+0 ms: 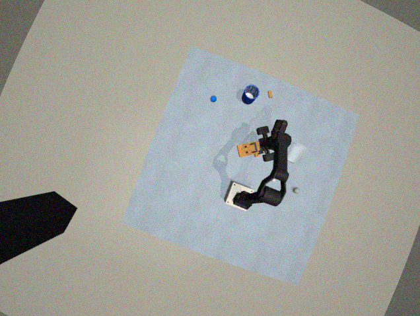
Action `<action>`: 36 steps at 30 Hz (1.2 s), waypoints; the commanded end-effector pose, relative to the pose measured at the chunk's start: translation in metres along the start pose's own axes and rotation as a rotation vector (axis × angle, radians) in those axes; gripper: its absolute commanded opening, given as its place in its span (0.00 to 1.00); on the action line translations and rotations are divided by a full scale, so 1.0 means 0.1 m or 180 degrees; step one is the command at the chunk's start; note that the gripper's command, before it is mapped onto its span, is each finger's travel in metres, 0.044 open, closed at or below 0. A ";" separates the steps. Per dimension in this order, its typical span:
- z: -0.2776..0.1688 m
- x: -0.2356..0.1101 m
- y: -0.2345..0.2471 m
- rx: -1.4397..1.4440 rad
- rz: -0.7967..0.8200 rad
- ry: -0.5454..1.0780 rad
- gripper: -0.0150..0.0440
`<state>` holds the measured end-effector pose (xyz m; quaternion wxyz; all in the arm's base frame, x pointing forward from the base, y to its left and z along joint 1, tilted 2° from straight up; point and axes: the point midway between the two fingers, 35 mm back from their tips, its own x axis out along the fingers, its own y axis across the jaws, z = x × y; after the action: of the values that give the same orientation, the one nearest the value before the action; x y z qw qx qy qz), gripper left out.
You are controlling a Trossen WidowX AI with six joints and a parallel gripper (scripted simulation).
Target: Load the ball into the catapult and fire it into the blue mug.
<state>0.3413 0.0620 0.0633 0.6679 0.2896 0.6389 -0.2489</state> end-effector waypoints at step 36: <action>0.17 0.57 -0.02 -0.0010 -0.0016 -0.0005 0.25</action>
<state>0.3574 0.0528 0.0182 0.6710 0.2926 0.6351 -0.2467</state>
